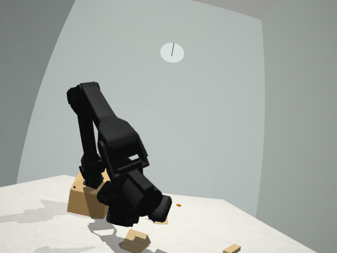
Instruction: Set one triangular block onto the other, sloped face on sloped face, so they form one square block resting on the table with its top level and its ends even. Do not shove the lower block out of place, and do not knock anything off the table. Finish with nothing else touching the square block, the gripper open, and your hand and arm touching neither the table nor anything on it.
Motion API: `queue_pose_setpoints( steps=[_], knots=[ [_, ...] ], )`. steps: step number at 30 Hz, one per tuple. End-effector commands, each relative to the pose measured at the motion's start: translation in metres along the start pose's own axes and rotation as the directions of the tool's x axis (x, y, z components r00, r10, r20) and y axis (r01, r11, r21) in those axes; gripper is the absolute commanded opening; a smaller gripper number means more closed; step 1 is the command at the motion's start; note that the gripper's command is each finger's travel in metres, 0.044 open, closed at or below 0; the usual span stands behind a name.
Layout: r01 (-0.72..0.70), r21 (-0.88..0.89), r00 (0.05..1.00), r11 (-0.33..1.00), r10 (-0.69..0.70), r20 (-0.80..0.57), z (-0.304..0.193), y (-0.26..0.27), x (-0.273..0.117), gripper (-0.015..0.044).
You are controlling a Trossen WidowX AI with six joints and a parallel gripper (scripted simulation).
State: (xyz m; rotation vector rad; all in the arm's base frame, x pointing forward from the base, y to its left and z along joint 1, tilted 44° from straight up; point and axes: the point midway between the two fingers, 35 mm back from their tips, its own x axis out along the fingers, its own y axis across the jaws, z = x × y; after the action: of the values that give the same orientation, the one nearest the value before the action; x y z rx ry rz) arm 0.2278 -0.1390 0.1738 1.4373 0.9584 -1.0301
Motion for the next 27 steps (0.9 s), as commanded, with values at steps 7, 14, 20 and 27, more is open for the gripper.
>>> queue_pose_setpoints(
  steps=[7,14,20,27],
  knots=[
    [-0.012,-0.005,1.000,1.000,0.012,0.013,0.043,-0.007,-0.020,0.0440],
    [-0.011,-0.004,1.000,1.000,0.011,0.011,0.048,-0.003,0.034,0.0440],
    [-0.010,-0.004,1.000,1.000,0.010,0.009,0.046,-0.006,0.077,0.0440],
    [-0.010,-0.003,1.000,1.000,0.010,0.009,0.044,-0.007,0.080,0.0440]
  ],
)
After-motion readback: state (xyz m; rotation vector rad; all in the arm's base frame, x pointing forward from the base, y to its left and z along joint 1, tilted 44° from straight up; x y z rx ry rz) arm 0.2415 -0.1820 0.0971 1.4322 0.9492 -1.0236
